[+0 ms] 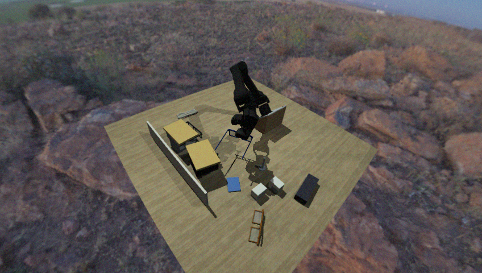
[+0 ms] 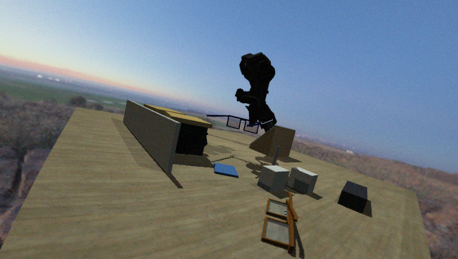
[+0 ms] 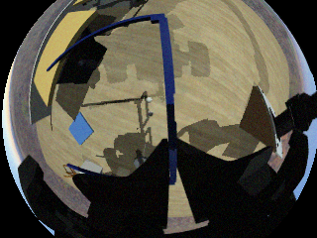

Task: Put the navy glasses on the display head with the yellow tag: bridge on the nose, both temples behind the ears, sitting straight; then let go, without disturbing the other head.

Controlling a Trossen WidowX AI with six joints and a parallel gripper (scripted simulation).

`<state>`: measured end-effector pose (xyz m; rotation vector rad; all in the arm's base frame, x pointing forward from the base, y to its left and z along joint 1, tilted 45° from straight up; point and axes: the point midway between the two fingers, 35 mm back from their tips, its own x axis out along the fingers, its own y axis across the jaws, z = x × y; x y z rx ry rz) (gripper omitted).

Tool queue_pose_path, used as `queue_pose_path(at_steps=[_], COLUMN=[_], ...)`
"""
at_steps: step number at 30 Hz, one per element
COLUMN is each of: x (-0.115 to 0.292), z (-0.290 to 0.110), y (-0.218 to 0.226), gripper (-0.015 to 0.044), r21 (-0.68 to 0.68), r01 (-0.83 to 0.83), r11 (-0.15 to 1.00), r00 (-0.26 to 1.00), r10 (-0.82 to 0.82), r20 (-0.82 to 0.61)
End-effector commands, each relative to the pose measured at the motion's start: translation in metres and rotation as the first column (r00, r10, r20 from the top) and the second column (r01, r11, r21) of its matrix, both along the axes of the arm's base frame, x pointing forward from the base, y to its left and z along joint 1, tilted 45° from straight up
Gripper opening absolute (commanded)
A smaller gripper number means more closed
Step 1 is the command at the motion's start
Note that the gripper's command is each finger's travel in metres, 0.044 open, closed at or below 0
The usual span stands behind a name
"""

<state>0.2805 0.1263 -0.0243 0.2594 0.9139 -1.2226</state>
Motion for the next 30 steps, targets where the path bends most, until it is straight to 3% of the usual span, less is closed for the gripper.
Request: queue_pose_path(at_steps=[1,17,30], x=[0.0,-0.001,-0.003], z=[-0.004,-0.022,-0.03], y=[0.005,0.022,0.016], gripper=[0.0,0.0,0.0], r21=[0.011,0.129,0.142], r01=[0.091,0.428,0.337], r11=[0.996,0.894,0.931], r00=[0.992,0.799,0.76], r10=[-0.091,-0.441,-0.358], r20=[0.084,0.407,0.542])
